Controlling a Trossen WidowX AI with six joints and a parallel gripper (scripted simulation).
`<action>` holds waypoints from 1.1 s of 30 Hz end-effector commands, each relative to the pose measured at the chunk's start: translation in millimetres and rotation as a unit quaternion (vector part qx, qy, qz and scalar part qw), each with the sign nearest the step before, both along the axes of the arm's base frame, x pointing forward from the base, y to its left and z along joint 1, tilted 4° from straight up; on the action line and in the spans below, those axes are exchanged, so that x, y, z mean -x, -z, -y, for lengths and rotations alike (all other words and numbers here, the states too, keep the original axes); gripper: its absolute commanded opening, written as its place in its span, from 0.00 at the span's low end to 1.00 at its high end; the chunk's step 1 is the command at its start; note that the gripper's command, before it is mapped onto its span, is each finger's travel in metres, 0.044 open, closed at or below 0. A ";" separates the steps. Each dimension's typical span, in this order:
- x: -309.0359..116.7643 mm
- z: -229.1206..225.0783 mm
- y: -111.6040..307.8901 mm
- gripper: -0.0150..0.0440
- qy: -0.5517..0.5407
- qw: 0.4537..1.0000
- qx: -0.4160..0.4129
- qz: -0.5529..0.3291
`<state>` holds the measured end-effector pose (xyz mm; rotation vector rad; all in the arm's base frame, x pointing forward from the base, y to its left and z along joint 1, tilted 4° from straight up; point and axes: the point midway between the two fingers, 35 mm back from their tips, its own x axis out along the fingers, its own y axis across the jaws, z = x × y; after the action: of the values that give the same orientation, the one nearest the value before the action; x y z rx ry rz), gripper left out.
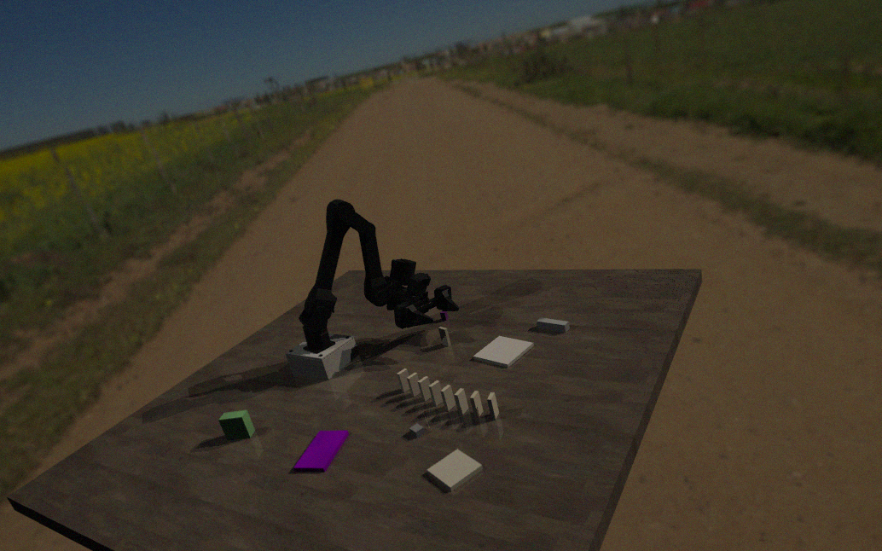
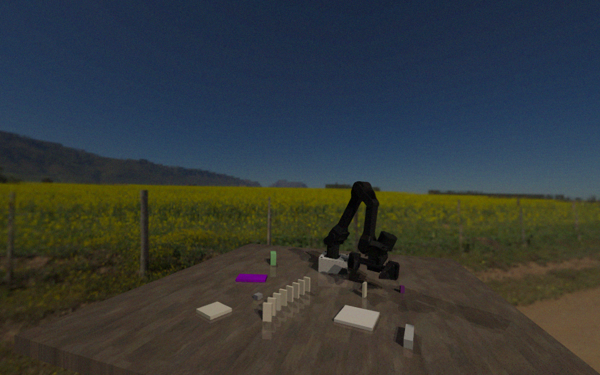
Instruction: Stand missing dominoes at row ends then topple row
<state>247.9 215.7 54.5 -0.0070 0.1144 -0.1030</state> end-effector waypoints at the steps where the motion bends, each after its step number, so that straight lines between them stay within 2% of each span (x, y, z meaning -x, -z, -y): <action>1: -18.2 -20.3 4.6 1.00 -0.042 0.994 0.090 -0.047; 6: -43.6 -42.5 15.3 1.00 -0.116 0.958 0.226 -0.135; 12: -68.5 -48.7 12.2 1.00 -0.242 0.857 0.362 -0.275; 19: -77.4 -45.4 -6.9 1.00 -0.335 0.787 0.400 -0.329; 33: -44.2 -6.4 -36.2 1.00 -0.484 0.632 0.414 -0.441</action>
<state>322.9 259.9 47.8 -0.9309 0.7376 0.5013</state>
